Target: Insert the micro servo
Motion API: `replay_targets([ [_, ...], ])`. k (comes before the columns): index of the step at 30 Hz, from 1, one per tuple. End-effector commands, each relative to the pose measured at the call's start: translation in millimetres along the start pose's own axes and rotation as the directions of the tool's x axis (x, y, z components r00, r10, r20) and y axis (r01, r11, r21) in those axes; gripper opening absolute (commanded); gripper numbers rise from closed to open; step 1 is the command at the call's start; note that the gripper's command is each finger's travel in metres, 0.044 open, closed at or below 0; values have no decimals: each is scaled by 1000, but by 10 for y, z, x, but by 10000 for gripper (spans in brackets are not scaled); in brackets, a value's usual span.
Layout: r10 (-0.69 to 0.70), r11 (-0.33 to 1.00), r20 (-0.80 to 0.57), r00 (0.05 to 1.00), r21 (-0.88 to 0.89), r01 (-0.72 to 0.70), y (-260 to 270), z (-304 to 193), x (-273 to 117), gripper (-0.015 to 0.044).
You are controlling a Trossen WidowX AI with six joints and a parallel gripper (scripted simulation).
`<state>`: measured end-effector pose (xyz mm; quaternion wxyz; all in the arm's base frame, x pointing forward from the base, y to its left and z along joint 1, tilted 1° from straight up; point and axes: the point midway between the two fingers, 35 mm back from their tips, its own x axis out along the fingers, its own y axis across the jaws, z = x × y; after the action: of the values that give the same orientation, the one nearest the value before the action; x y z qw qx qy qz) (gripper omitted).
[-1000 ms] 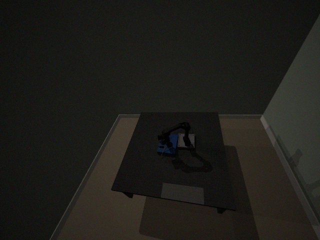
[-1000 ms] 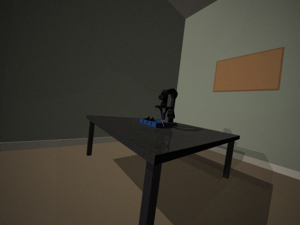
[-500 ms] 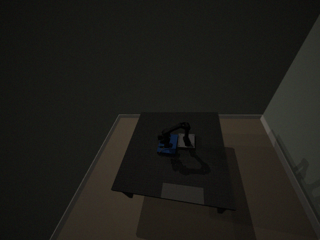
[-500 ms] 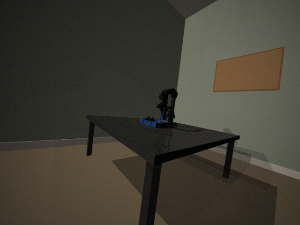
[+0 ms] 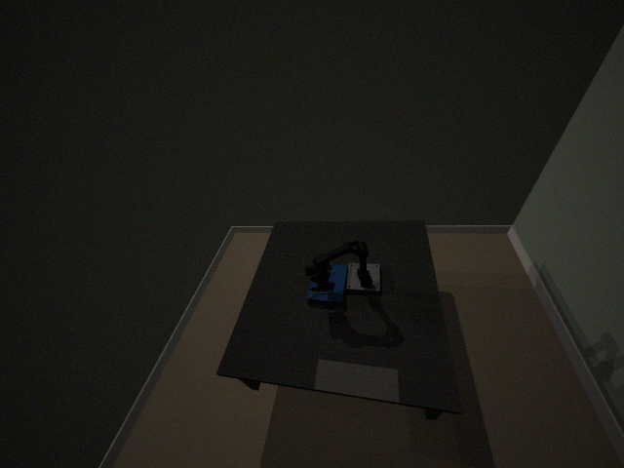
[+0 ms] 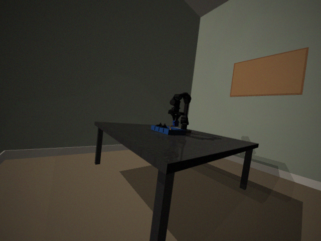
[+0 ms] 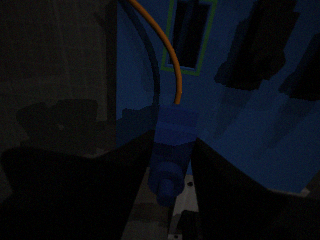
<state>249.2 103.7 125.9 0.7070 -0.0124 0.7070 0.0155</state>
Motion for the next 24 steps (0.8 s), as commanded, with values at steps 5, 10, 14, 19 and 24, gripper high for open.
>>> replay_targets([
  [5,6,1000,14,1000,0,-6,4,357,-33,0],
  [10,6,1000,16,1000,0,-6,3,554,-39,0],
  [14,6,1000,17,1000,0,-6,2,705,-43,0],
  [19,6,1000,19,1000,0,-6,1,886,-48,0],
  [24,6,1000,19,1000,0,-6,1,938,-47,0],
])
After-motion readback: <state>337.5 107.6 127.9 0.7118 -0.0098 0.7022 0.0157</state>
